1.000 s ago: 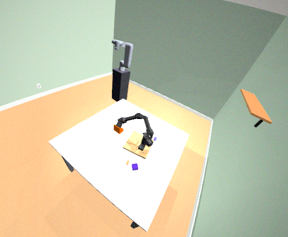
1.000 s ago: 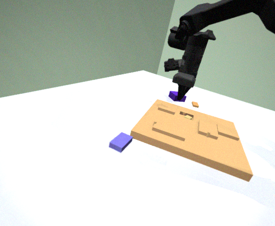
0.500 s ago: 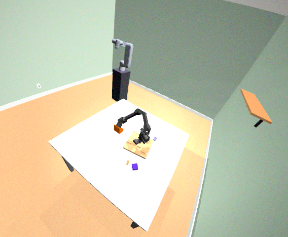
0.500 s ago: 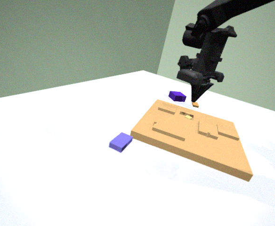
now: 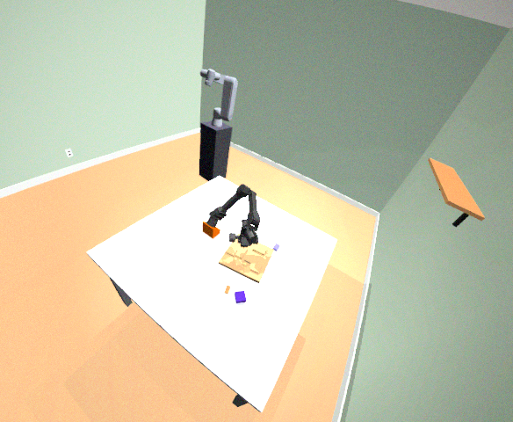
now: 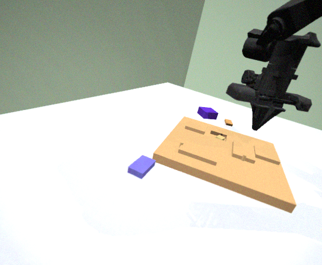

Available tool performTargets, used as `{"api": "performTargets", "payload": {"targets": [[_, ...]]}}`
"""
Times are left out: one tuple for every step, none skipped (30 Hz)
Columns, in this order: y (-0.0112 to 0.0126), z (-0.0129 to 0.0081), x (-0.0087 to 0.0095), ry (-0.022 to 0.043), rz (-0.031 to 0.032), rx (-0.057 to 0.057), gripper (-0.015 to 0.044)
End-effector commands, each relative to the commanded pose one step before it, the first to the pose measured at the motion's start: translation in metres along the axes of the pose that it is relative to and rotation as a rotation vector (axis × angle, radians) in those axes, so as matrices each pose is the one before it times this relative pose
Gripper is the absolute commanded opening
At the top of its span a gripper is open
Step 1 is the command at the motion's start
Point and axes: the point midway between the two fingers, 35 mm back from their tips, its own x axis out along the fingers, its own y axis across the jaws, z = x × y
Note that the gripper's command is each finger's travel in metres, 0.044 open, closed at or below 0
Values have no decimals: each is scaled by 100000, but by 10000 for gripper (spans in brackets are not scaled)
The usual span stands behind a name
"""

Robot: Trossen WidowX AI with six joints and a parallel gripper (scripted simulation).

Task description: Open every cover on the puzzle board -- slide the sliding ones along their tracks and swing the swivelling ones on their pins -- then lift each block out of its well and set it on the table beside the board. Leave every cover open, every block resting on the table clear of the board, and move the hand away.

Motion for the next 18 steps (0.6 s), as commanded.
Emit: {"api": "performTargets", "payload": {"targets": [[-1435, -1643, 182, -213, -207, 16613, 0], [-388, -355, 67, 33, 1, 4016, 0], [-404, -340, 75, 34, 0, 4016, 0], [-418, -324, 83, 35, -1, 4016, 0], [-433, -307, 91, 36, -2, 4015, 0], [-446, -290, 99, 37, -3, 4015, 0], [-452, -268, 106, 37, -4, 3961, 0], [-356, -192, 87, 29, -4, 3043, 0], [-217, -109, 54, 18, -3, 1826, 0], [-73, -35, 18, 6, -1, 608, 0], [0, 0, 0, 0, 0, 0, 0], [0, 0, 0, 0, 0, 0, 0], [0, 0, 0, 0, 0, 0, 0], [0, 0, 0, 0, 0, 0, 0], [0, 0, 0, 0, 0, 0, 0], [0, 0, 0, 0, 0, 0, 0], [0, 0, 0, 0, 0, 0, 0], [0, 0, 0, 0, 0, 0, 0]]}}
